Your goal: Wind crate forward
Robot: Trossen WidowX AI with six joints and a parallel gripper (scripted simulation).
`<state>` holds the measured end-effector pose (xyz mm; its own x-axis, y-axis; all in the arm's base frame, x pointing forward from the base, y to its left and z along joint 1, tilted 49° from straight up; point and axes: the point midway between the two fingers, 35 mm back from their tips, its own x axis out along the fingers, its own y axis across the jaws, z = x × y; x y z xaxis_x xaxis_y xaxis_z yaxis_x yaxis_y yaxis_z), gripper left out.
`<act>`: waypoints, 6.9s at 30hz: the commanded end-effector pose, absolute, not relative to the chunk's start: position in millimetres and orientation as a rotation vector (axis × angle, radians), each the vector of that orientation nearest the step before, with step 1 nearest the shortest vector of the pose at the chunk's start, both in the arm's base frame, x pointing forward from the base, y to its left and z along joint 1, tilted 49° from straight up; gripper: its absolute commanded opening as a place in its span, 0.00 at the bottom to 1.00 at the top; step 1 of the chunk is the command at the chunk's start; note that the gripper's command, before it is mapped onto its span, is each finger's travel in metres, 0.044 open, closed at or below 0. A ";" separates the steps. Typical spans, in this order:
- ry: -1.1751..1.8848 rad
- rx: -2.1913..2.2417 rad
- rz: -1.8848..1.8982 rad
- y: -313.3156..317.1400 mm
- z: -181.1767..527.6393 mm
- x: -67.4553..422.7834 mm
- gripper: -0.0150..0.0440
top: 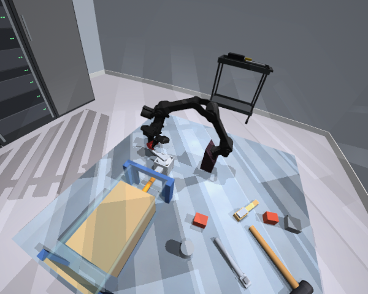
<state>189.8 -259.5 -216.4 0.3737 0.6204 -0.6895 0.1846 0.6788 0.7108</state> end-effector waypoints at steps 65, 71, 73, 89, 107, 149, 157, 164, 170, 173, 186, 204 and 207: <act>1.150 0.805 0.342 -235.7 -199.2 278.3 0.25; 1.149 0.805 0.342 -232.0 -195.6 283.2 0.25; 1.149 0.805 0.343 -230.7 -194.4 284.7 0.25; 1.149 0.807 0.344 -219.8 -183.6 295.7 0.25; 1.148 0.808 0.345 -206.2 -170.1 304.3 0.25; 1.148 0.812 0.347 -172.6 -135.6 307.7 0.25; 1.149 0.813 0.348 -166.4 -129.1 305.7 0.25; 1.149 0.813 0.348 -160.9 -123.3 303.1 0.25; 1.149 0.814 0.348 -156.5 -118.7 300.5 0.25; 1.149 0.814 0.348 -154.5 -116.6 299.1 0.25; 1.150 0.815 0.348 -145.6 -107.0 291.3 0.25; 1.151 0.816 0.348 -135.0 -95.4 277.7 0.25; 1.151 0.816 0.348 -133.6 -93.8 275.3 0.25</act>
